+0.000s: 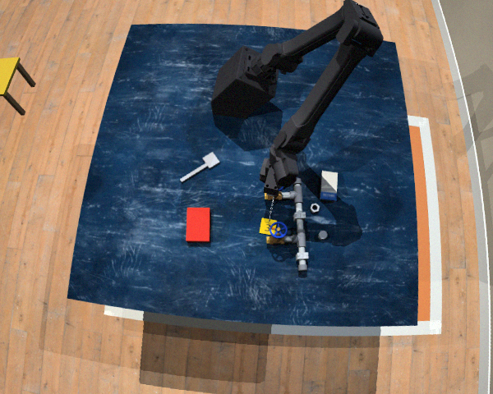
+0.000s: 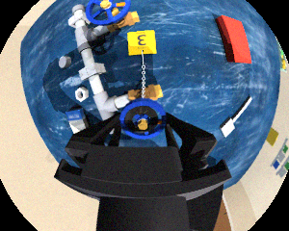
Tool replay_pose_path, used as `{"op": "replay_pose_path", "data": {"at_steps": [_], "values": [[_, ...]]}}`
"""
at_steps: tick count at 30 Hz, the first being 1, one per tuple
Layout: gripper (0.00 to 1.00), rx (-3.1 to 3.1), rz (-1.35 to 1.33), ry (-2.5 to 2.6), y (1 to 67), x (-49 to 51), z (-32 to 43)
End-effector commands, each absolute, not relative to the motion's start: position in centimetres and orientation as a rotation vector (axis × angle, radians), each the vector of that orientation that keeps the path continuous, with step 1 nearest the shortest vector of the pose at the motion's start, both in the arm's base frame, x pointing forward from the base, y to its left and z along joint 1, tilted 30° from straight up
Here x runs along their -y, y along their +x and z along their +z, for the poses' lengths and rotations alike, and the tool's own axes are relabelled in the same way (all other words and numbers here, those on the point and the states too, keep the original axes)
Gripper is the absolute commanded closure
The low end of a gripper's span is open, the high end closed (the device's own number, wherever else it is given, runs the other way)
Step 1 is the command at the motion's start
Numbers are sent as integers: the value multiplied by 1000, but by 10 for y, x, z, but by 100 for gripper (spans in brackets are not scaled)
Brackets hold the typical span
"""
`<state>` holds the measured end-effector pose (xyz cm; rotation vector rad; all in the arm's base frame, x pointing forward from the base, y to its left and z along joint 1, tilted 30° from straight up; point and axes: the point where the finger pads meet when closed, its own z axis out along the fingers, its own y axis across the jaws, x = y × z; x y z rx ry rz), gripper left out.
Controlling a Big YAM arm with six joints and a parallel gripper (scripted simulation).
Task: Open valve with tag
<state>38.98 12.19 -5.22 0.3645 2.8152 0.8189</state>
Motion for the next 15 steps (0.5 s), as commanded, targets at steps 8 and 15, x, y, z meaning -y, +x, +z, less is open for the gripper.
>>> {"op": "replay_pose_path", "data": {"at_steps": [8, 15], "values": [[100, -2645, 654, -536, 393, -122, -49], [100, -2485, 557, -916, 395, -122, -48]]}}
